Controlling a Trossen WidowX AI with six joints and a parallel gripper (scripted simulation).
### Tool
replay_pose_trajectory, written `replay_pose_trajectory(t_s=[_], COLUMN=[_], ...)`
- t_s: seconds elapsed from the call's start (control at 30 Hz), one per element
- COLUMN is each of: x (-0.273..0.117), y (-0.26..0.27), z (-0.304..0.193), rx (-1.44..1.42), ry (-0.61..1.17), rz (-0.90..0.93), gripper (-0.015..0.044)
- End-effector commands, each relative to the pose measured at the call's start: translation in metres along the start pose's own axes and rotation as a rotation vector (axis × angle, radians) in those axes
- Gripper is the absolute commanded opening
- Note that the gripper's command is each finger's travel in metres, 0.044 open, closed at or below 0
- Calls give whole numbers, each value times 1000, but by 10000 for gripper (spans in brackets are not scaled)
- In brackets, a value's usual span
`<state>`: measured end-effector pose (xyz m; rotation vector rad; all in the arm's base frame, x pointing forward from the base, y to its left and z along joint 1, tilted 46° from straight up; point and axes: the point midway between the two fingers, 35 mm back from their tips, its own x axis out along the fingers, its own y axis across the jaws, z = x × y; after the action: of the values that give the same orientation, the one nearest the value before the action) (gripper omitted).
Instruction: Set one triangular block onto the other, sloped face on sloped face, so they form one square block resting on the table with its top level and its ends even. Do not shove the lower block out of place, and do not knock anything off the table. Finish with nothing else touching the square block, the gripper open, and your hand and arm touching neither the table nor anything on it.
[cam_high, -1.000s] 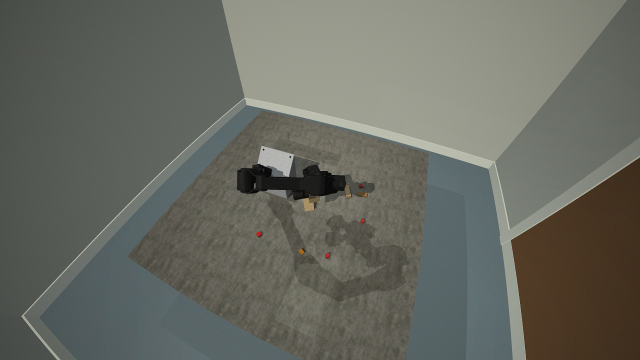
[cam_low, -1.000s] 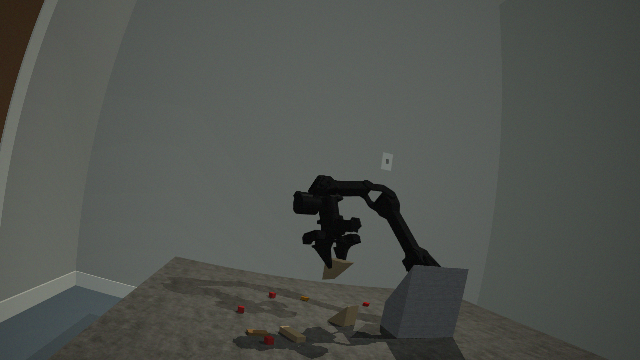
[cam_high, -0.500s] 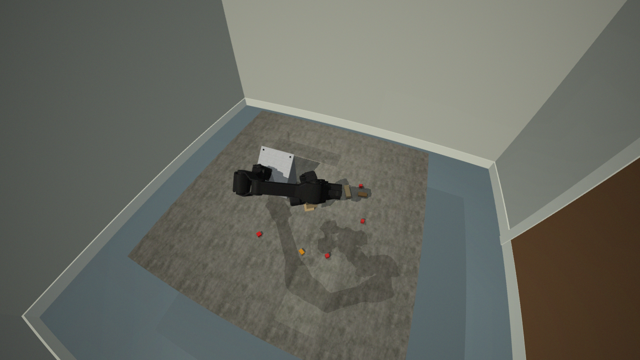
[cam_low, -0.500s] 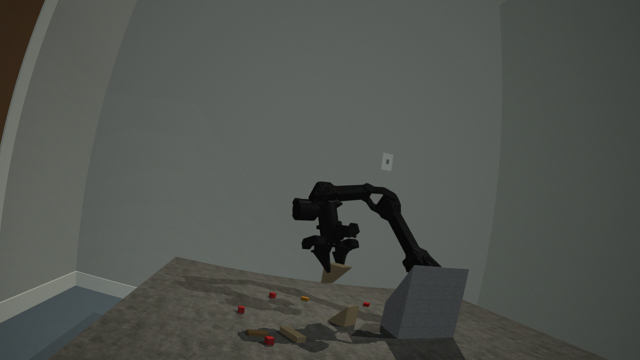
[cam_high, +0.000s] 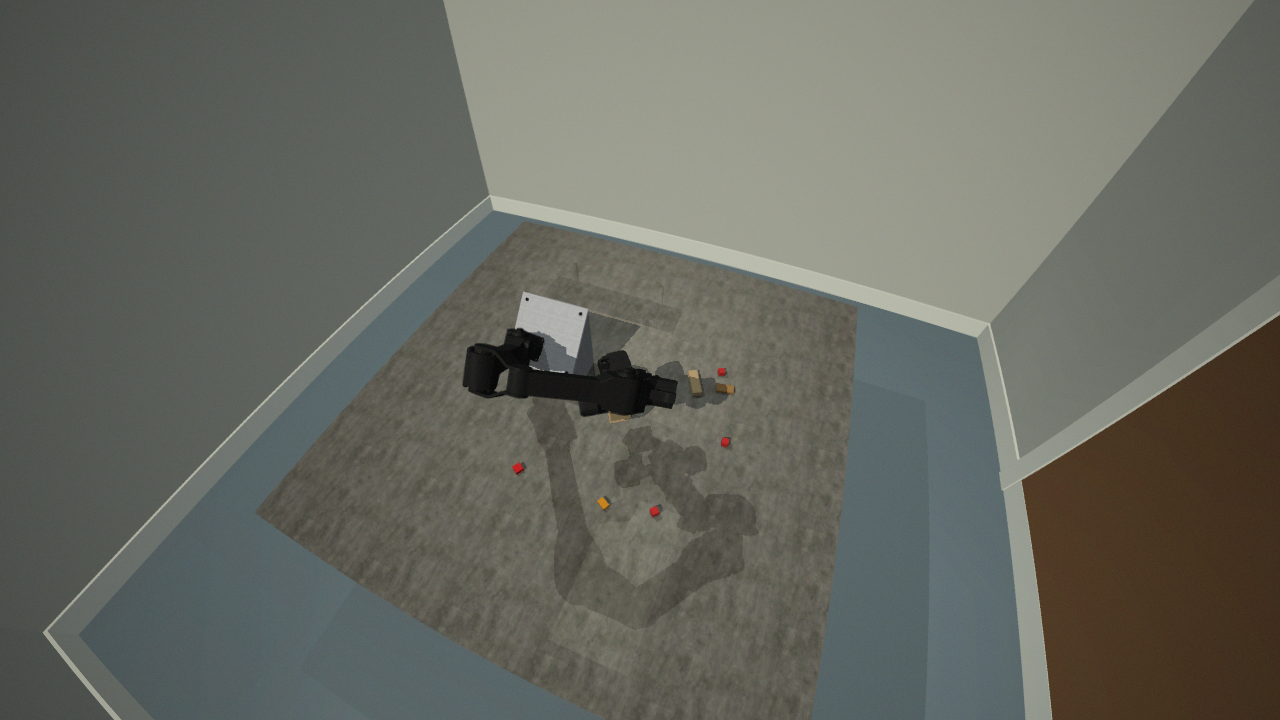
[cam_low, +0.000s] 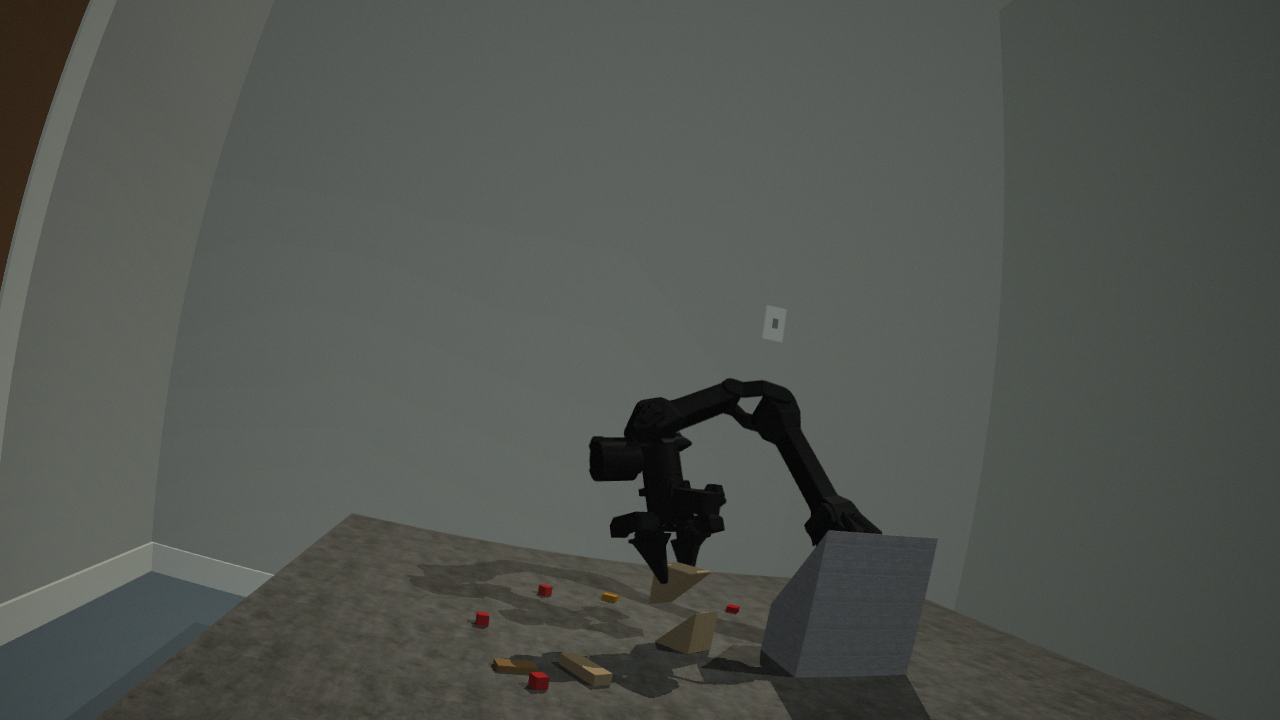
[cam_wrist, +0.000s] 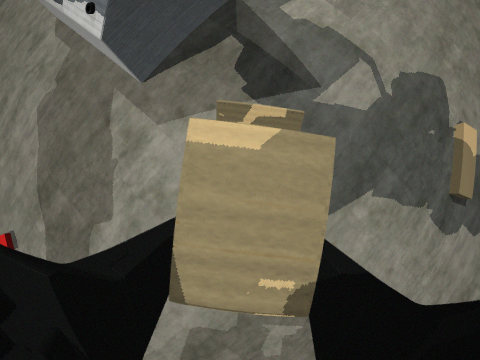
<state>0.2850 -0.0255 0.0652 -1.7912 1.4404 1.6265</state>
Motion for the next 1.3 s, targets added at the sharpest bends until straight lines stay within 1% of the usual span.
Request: replay_pose_trajectory(t_s=[0.0, 0.2, 1.27], x=[8, 32, 38], y=[0, 0, -1], z=[0, 0, 2], rx=[-3, -3, -10], ry=[3, 4, 3], rz=[-1, 0, -6], gripper=[0, 0, 0])
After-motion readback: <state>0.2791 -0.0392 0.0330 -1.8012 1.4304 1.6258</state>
